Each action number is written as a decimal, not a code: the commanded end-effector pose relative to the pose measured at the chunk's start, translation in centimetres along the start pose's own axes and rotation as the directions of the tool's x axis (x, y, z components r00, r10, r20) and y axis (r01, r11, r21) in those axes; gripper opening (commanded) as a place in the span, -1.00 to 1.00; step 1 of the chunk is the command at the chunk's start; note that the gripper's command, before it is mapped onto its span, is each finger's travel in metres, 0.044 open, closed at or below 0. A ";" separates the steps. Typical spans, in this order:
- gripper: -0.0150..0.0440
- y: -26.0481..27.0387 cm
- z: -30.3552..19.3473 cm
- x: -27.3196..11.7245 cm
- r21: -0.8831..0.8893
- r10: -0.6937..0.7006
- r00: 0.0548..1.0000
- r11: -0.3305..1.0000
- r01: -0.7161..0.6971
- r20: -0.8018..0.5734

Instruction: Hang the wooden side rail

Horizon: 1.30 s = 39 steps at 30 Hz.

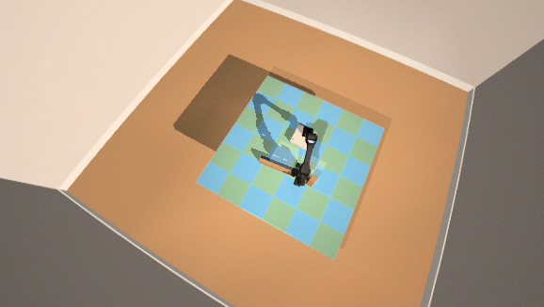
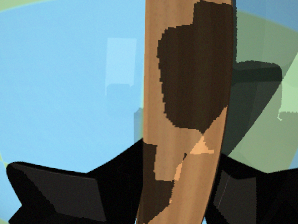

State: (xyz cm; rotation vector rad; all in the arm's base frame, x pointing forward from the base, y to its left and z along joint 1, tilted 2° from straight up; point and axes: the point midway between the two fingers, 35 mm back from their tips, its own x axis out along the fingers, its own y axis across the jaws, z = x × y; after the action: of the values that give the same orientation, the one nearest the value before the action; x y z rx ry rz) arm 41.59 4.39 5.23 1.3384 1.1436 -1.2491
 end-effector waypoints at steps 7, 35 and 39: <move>-0.49 0.1 -0.2 0.0 0.000 0.007 1.000 1.000 -0.007 -0.010; 0.93 0.0 0.0 -1.6 0.000 0.004 1.000 1.000 -0.004 -0.004; 1.00 0.0 0.0 -3.8 0.000 0.007 1.000 1.000 -0.007 -0.009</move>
State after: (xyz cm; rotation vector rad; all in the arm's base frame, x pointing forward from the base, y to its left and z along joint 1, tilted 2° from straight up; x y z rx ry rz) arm 41.23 4.21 7.01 1.3339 1.1499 -1.2639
